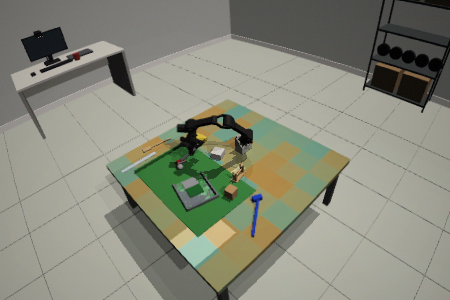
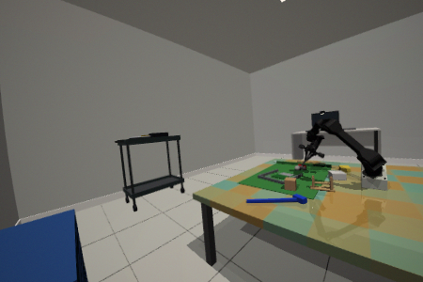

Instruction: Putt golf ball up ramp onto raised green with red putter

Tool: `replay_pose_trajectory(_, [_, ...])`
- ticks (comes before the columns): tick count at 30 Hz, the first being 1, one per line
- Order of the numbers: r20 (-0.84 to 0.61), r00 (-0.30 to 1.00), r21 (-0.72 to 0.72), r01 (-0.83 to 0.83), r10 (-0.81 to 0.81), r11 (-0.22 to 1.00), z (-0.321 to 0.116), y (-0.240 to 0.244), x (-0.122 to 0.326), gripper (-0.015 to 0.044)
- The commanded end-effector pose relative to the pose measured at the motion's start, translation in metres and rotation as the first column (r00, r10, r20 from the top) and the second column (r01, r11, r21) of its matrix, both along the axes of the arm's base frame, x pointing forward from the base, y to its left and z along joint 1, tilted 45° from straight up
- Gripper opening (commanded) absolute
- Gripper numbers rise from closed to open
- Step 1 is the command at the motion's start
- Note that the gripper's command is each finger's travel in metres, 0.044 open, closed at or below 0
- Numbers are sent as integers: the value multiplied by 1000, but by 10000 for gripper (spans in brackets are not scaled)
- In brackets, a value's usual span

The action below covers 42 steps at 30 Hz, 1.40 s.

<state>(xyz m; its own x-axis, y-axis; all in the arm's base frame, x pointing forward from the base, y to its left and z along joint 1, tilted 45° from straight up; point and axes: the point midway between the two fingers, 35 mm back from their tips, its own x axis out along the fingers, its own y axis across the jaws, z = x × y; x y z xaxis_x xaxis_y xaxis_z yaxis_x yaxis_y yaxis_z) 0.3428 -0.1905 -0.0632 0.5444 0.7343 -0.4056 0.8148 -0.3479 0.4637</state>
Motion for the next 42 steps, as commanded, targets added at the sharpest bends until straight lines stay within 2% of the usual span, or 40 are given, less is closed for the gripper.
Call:
replay_pose_trajectory(1, [22, 1000, -2, 3, -3, 1000, 39, 30, 17, 0])
replay_pose_trajectory(6, [33, 999, 12, -4, 3, 1000, 68, 63, 25, 0])
replay_pose_trajectory(12, [33, 999, 12, -4, 3, 1000, 77, 59, 26, 0])
replay_pose_trajectory(22, [32, 999, 12, -4, 3, 1000, 133, 44, 29, 0])
replay_pose_trajectory(42, [26, 1000, 13, -10, 9, 1000, 126, 48, 29, 0])
